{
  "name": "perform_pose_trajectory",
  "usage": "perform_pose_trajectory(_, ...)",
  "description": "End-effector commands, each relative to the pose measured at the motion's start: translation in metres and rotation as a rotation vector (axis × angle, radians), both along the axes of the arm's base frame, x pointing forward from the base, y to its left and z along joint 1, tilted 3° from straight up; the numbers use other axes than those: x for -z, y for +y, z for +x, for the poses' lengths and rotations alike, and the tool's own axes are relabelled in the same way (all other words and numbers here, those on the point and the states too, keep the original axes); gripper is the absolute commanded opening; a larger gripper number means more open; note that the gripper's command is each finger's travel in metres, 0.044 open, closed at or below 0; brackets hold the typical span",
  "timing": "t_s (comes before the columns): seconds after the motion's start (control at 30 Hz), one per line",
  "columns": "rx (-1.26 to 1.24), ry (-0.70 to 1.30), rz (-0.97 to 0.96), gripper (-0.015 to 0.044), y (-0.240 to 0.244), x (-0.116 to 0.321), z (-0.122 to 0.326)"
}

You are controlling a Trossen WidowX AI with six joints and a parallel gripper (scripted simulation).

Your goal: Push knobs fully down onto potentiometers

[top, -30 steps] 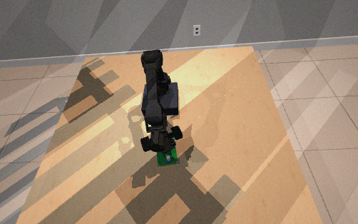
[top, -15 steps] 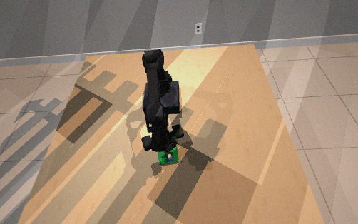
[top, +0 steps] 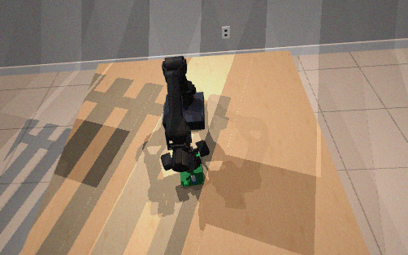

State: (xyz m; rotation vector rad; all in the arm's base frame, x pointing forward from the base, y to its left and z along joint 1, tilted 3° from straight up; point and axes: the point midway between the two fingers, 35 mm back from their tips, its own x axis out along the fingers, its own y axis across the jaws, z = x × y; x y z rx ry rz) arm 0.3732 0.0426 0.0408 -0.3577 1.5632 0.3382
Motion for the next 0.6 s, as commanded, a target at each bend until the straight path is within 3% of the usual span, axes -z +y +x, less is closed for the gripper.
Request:
perform_pose_trajectory(0.0, 0.0, 0.001, 0.0, 0.0105, 0.0, 0.001, 0.0)
perform_pose_trajectory(0.23, -0.004, -0.001, -0.001, 0.0289, 0.0, -0.002, -0.008)
perform_pose_trajectory(0.43, -0.009, -0.003, -0.001, 0.044, -0.005, -0.019, -0.066)
perform_pose_trajectory(0.57, -0.002, 0.001, 0.0, 0.044, -0.01, -0.025, -0.114)
